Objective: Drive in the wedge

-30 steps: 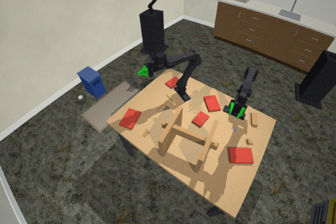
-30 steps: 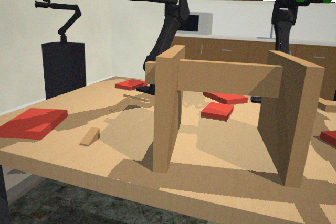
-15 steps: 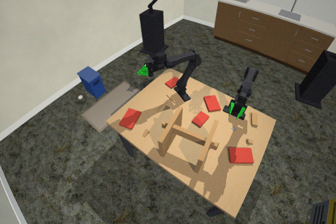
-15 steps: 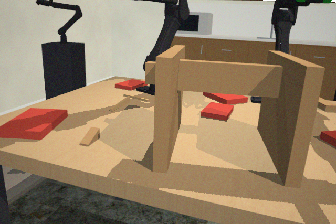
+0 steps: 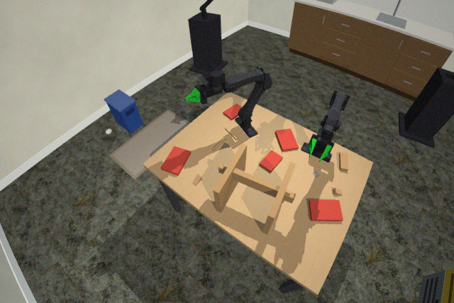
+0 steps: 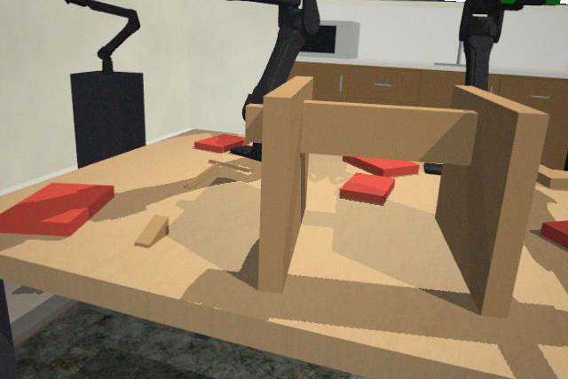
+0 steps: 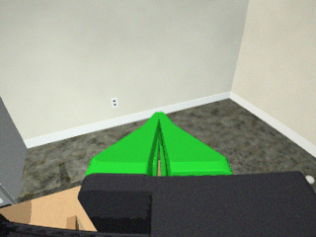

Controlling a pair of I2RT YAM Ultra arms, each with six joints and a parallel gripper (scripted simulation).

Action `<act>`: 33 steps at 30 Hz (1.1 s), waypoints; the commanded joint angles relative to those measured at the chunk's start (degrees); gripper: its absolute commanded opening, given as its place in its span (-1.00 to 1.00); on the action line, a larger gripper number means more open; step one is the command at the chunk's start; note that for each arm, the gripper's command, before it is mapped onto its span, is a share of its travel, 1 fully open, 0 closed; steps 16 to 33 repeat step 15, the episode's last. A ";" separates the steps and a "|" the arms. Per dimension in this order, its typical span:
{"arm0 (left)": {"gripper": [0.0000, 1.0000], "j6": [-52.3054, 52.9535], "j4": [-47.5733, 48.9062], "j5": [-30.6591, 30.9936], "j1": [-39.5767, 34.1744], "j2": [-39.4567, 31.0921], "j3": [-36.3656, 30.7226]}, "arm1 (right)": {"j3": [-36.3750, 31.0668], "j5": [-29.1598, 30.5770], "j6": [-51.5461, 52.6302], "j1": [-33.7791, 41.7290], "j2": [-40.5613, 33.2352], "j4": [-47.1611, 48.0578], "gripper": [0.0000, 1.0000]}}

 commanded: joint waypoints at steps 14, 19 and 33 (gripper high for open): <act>-0.12 0.26 -0.76 0.15 0.07 -1.22 2.05 | 2.80 -0.08 -0.41 0.38 -0.24 0.91 -1.00; -0.12 0.26 -0.76 0.15 0.07 -1.22 2.05 | 2.80 -0.08 -0.41 0.38 -0.24 0.91 -1.00; -0.12 0.26 -0.76 0.15 0.07 -1.22 2.05 | 2.80 -0.08 -0.41 0.38 -0.24 0.91 -1.00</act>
